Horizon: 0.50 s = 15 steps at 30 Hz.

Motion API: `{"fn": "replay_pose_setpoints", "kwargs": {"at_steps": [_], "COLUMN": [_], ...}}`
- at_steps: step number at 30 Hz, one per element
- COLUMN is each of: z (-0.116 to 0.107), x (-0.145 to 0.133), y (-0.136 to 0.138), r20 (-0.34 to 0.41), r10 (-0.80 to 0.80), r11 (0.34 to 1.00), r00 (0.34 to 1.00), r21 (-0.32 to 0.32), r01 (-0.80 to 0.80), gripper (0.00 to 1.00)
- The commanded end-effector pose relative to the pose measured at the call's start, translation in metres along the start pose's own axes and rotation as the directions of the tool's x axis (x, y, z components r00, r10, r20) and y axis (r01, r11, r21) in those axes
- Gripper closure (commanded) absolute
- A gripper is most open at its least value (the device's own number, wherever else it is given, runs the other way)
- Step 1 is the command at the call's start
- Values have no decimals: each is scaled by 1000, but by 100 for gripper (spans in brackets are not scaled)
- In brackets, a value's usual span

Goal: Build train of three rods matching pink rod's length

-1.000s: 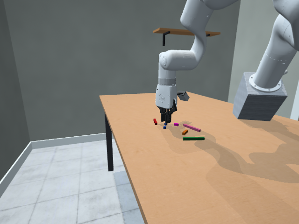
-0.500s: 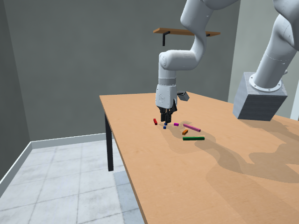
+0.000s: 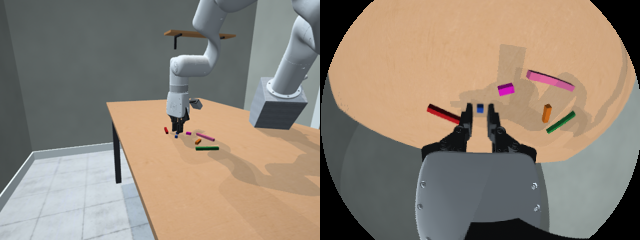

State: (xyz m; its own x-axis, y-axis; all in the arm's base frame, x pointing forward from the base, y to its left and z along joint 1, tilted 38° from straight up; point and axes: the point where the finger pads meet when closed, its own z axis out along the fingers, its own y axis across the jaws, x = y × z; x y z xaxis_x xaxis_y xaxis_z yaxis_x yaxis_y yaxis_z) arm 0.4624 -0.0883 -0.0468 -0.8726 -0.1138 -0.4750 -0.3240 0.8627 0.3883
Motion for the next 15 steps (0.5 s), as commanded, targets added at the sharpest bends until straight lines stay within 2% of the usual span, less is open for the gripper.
{"fn": "replay_pose_setpoints", "kwargs": {"at_steps": [1,15], "z": [3,8], "x": [-1,-1], "y": [-1,-1], "r20": [2,2], "r10": [-1,-1], "r11": [1000,1000], "r00": [1000,1000], "r21": [2,2], "r01": [1,1], "gripper": [76,76]}}
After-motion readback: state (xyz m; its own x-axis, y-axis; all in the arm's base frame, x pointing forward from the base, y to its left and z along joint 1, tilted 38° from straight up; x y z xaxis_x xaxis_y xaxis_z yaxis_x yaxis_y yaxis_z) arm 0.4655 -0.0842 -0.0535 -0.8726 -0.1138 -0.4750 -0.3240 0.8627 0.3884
